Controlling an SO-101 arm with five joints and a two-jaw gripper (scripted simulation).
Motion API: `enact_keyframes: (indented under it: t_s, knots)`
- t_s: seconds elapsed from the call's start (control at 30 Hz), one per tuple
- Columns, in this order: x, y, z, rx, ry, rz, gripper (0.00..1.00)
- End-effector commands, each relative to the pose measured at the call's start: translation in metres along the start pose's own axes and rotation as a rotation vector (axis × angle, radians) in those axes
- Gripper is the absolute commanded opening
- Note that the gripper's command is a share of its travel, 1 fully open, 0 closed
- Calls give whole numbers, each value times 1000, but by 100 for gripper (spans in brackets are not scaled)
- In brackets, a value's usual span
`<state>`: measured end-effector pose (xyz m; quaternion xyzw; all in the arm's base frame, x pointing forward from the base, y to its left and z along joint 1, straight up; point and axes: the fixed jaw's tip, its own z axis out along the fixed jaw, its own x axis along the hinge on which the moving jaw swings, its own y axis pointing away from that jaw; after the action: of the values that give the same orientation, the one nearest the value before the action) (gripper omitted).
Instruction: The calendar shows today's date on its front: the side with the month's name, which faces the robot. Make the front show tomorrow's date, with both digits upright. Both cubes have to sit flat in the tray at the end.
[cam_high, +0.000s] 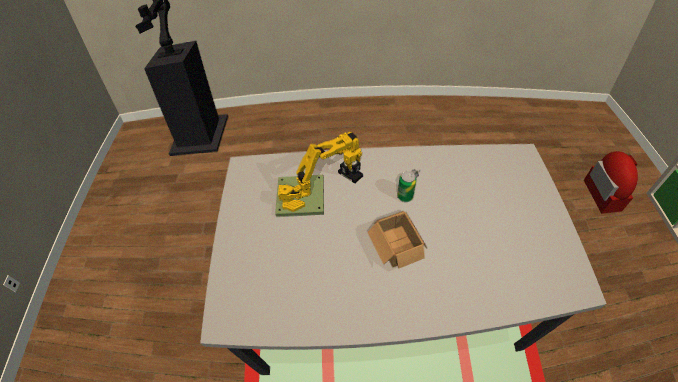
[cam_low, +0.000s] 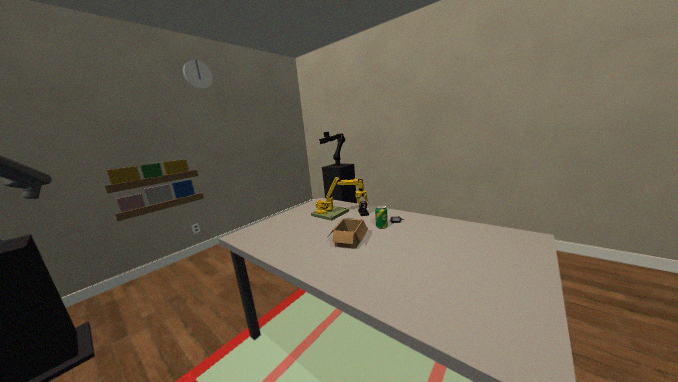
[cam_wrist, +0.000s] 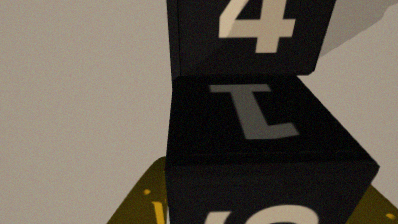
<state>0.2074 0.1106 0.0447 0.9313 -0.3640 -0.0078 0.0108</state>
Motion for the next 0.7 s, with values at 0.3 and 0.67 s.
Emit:
enact_keyframes:
  t_s: [0.3, 0.67]
  knots:
    - [-2, -2, -6, 21, 5, -8, 0]
    - [0, -4, -6, 21, 5, -9, 0]
